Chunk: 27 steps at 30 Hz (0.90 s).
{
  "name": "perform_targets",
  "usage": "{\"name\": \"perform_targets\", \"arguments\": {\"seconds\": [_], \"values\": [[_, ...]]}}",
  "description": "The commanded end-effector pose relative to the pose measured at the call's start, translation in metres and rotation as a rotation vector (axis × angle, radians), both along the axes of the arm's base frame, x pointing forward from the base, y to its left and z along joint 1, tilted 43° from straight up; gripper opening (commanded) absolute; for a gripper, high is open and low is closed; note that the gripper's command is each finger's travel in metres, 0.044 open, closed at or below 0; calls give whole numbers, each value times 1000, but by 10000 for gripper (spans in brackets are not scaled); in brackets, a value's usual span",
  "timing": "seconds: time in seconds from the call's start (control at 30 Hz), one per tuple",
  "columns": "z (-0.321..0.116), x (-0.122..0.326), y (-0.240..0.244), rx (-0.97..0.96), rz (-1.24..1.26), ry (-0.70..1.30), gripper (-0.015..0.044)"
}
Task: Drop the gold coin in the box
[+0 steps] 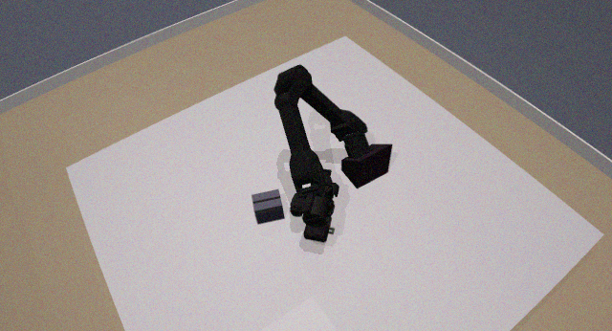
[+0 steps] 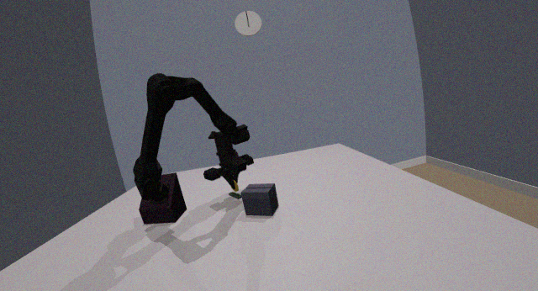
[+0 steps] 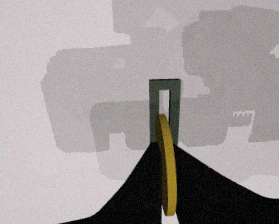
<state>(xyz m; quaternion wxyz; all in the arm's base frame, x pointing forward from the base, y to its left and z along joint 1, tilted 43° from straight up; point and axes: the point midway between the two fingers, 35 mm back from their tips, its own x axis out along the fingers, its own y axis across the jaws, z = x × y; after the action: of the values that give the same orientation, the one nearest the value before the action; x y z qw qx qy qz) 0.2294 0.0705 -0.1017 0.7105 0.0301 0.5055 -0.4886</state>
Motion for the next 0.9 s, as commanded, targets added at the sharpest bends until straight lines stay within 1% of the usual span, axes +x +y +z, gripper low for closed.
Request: {"name": "perform_targets", "arguments": {"seconds": [0.0, 0.87], "values": [[7, 3, 8, 8, -9, -9, 0], [56, -1, 49, -9, -38, -5, 0]]}}
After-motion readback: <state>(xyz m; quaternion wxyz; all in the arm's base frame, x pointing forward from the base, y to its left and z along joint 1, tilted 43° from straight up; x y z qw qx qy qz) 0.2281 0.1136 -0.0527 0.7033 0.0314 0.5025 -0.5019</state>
